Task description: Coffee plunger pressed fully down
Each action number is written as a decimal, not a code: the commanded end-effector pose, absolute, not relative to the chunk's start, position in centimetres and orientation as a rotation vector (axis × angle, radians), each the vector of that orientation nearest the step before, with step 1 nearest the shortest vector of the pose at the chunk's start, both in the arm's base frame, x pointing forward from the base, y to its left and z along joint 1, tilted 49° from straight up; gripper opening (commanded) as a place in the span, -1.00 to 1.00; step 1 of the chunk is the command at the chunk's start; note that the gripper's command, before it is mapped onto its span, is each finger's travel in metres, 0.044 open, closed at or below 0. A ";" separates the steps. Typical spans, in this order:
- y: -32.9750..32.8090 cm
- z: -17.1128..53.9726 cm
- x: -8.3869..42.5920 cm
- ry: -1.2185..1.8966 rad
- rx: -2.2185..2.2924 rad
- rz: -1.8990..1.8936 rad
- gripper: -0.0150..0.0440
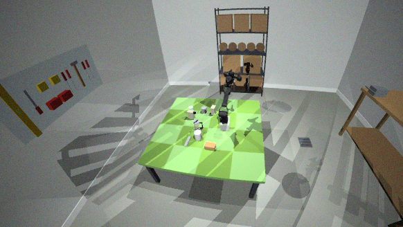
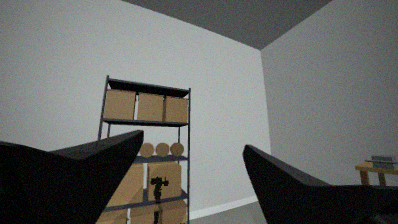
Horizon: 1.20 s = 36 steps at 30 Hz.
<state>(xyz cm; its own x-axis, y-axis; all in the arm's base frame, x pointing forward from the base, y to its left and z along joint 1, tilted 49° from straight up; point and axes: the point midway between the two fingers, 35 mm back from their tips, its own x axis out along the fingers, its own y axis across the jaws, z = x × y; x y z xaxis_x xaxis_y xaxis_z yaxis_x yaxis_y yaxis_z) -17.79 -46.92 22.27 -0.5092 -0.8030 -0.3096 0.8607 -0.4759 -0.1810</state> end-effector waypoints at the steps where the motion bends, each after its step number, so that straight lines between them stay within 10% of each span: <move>1: -47.0 22.2 -17.5 0.387 0.224 -2.066 0.95; 17: -44.4 16.0 3.3 0.531 0.409 -1.183 1.00; 36: -22.1 17.3 23.2 0.403 0.757 0.073 1.00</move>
